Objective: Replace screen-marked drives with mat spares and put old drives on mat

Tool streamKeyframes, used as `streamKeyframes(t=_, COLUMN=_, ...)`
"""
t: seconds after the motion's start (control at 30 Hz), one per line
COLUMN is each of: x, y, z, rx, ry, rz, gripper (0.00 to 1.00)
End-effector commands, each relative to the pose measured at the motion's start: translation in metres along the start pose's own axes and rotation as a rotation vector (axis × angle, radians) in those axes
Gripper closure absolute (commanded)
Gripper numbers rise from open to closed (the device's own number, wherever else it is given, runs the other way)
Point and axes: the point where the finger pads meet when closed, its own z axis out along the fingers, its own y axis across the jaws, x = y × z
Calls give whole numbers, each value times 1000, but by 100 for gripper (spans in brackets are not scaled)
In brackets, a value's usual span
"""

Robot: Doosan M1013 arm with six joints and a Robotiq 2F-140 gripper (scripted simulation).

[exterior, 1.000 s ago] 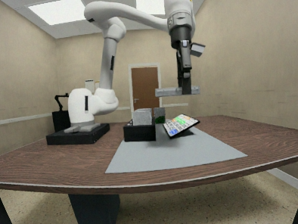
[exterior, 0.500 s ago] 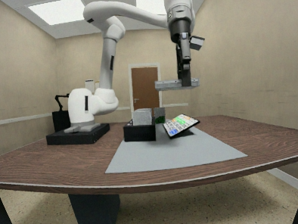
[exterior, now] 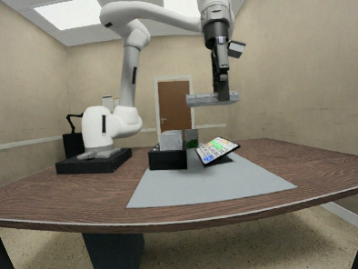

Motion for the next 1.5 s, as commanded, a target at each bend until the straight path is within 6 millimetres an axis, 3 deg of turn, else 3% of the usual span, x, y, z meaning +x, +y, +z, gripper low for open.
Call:
streamKeyframes(t=0.0, x=0, y=0, z=-1, rx=0, ry=1, rz=0, gripper=90)
streamKeyframes(t=0.47, x=0, y=0, z=-1, rx=0, ry=1, rz=-113, gripper=90)
streamKeyframes(t=0.9, x=0, y=0, z=-1, rx=0, ry=1, rz=-408, gripper=90)
streamKeyframes(t=1.47, x=0, y=0, z=-1, rx=0, ry=1, rz=-503, gripper=90)
